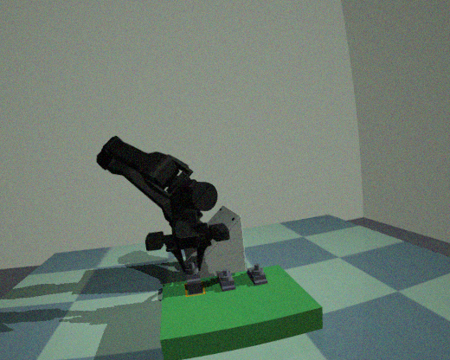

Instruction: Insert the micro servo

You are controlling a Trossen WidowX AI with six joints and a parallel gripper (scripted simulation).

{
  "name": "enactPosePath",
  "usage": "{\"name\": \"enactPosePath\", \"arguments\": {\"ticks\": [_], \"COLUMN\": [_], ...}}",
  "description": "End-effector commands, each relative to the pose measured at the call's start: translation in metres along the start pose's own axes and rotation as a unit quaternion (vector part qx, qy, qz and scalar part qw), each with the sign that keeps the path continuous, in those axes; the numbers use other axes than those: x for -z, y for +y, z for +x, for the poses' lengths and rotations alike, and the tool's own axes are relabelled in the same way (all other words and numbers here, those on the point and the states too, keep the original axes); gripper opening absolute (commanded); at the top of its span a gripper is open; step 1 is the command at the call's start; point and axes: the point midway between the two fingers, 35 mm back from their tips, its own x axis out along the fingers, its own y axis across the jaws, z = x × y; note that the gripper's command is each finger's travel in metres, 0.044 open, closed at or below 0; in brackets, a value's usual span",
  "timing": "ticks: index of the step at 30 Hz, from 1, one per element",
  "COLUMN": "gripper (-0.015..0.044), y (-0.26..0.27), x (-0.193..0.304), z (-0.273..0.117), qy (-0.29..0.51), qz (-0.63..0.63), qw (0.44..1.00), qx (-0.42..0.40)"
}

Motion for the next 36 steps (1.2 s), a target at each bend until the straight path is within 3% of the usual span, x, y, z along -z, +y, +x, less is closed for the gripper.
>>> {"name": "enactPosePath", "arguments": {"ticks": [1, 32, 36], "gripper": [0.0000, 0.0000, 0.0105], "y": [0.000, 0.000, 0.000], "x": [0.000, -0.001, 0.000], "z": [0.004, 0.033, 0.030], "qy": [-0.002, -0.002, -0.002], "qz": [-0.003, -0.003, -0.003], "qw": [1.000, 1.000, 1.000], "qx": [0.001, 0.001, 0.001]}}
